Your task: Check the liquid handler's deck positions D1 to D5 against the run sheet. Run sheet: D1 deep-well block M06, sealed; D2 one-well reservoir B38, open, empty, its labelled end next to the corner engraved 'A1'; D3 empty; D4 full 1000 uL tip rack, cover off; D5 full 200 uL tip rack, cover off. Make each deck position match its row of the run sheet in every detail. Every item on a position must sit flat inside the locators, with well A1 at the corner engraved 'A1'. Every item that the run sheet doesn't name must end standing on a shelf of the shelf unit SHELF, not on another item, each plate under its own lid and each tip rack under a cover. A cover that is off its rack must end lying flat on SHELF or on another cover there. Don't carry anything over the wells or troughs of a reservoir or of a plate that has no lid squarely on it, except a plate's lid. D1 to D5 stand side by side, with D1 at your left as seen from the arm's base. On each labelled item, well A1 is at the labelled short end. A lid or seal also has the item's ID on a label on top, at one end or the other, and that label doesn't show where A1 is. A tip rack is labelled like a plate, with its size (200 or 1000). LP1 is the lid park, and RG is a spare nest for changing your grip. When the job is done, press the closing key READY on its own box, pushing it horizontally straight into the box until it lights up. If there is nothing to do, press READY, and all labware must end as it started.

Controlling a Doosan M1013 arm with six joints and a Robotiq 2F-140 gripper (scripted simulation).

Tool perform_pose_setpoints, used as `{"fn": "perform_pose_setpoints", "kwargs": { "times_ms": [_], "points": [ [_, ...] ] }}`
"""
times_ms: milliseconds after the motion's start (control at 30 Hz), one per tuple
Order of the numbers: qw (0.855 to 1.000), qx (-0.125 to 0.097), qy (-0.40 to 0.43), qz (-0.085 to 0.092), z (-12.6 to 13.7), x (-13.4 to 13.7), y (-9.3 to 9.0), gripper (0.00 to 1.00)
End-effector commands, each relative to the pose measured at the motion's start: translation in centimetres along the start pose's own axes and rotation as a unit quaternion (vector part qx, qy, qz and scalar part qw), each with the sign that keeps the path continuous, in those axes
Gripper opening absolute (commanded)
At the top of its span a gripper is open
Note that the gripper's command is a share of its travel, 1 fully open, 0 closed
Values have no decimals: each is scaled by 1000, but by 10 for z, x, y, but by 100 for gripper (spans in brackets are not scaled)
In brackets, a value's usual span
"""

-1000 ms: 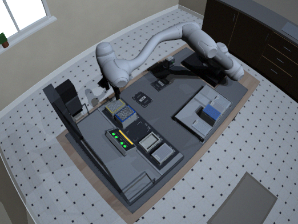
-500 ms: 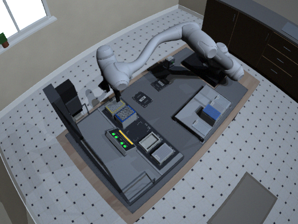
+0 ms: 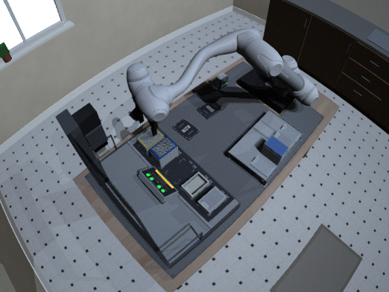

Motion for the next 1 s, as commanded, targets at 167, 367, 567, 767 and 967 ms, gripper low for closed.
{"fn": "perform_pose_setpoints", "kwargs": {
  "times_ms": [167,367,567,767,967],
  "points": [
    [1000,1,-4,1,-1,-1,-14,79],
    [1000,1,-4,1,-1,-1,-24,79],
    [1000,1,-4,1,-1,-1,-30,79],
    [1000,0,-4,1,-1,-1,-41,79],
    [1000,0,-4,1,-1,-1,-51,79]
  ]
}}
Point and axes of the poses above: the point where the finger pads meet when closed, its own y axis back along the fingers, its own x axis across the jaws, z = x × y, the point moved 4 cm from there along y, back along the fingers, and after that the axes turned 2 degrees about y, right-handed, at the moved point
